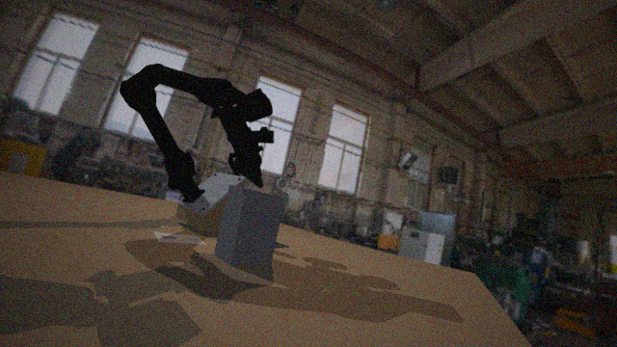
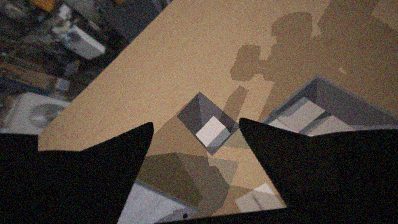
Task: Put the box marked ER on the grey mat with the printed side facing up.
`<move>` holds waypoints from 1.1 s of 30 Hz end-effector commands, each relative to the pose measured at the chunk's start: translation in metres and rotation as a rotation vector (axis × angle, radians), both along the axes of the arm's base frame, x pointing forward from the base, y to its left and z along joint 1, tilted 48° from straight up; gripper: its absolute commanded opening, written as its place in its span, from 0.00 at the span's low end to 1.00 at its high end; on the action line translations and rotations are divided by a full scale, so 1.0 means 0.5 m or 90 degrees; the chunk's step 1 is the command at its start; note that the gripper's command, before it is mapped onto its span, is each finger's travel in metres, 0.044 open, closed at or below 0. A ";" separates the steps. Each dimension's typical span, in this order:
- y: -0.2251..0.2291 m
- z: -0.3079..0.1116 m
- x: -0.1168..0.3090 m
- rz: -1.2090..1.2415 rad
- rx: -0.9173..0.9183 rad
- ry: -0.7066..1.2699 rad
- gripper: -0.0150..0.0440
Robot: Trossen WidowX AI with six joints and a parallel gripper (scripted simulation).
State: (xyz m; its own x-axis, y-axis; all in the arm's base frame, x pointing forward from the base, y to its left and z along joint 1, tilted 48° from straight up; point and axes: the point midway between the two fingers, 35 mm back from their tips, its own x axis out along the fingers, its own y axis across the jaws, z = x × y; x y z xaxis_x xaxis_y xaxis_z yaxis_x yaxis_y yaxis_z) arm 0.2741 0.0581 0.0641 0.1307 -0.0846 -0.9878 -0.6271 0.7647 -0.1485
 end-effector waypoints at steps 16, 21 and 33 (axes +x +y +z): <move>-0.020 0.003 -0.011 -0.145 0.151 -0.075 1.00; -0.055 0.027 -0.017 -0.145 0.150 -0.074 1.00; -0.124 0.077 -0.044 -0.146 0.150 -0.075 1.00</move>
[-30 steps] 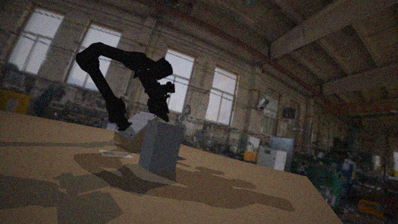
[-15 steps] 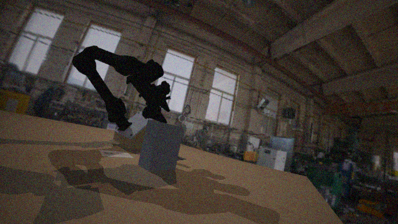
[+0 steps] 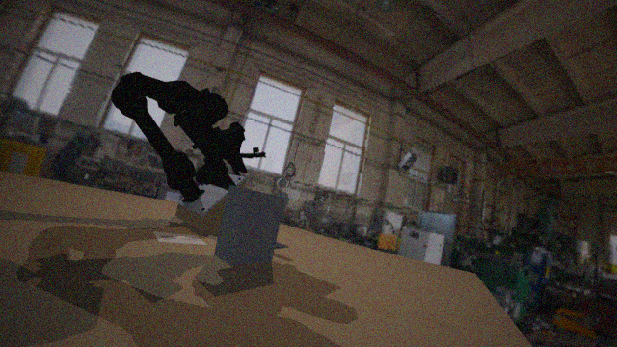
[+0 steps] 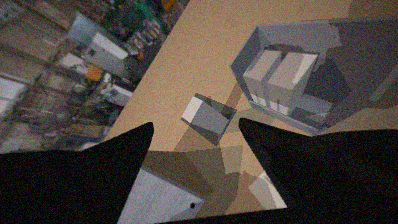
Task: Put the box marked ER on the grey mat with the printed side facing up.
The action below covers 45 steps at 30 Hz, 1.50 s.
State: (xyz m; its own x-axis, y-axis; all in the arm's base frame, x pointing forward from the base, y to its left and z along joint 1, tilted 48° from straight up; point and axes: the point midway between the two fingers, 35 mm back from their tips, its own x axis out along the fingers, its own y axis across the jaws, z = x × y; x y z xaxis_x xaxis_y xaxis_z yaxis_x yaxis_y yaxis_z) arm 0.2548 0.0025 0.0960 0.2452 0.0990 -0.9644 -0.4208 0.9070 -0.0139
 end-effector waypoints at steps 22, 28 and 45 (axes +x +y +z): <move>-0.061 -0.030 -0.012 0.002 0.001 -0.003 1.00; -0.075 -0.042 -0.016 0.002 0.000 -0.003 1.00; -0.083 -0.088 -0.015 0.002 0.000 -0.003 1.00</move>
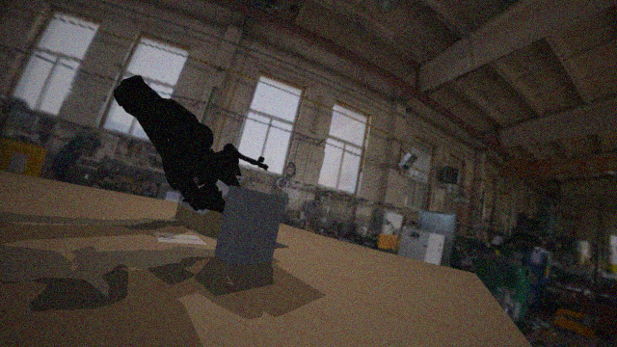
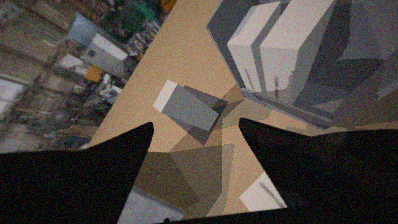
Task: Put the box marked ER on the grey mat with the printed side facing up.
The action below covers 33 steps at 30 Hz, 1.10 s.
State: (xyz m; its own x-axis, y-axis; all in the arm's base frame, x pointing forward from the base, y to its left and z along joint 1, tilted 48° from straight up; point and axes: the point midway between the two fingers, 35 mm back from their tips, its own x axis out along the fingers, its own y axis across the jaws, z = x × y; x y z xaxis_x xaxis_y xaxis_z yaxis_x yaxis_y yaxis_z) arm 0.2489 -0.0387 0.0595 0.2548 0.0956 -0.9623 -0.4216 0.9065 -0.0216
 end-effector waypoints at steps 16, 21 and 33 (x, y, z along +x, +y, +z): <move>-0.008 -0.067 -0.007 0.002 0.002 0.003 1.00; -0.009 -0.083 -0.010 0.002 0.002 0.004 1.00; -0.011 -0.084 -0.009 0.000 0.000 0.002 1.00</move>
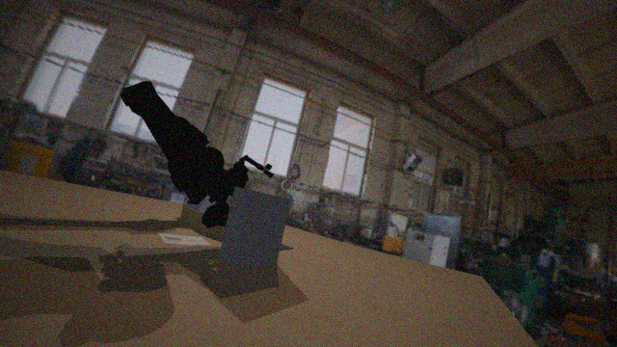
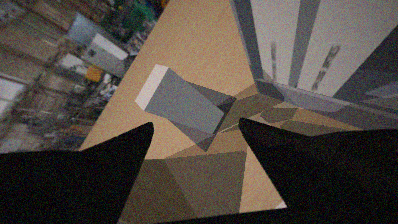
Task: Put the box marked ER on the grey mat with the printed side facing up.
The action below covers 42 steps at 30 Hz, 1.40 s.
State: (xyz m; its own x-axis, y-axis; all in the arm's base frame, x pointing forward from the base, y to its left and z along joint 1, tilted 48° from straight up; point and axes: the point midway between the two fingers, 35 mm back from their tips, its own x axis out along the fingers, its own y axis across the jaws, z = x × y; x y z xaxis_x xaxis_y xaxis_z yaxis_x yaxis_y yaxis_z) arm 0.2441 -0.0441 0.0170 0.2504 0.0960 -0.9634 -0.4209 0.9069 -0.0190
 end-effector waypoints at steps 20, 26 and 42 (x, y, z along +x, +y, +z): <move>0.002 0.018 0.003 0.000 0.000 -0.001 1.00; 0.004 0.036 0.006 0.001 0.001 0.000 1.00; 0.012 0.087 0.007 0.002 0.002 0.000 1.00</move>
State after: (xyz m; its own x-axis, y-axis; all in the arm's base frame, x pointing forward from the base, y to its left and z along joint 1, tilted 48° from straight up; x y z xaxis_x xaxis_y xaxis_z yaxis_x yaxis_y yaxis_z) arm 0.2466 -0.0384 0.0534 0.2464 0.1028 -0.9637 -0.4263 0.9045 -0.0125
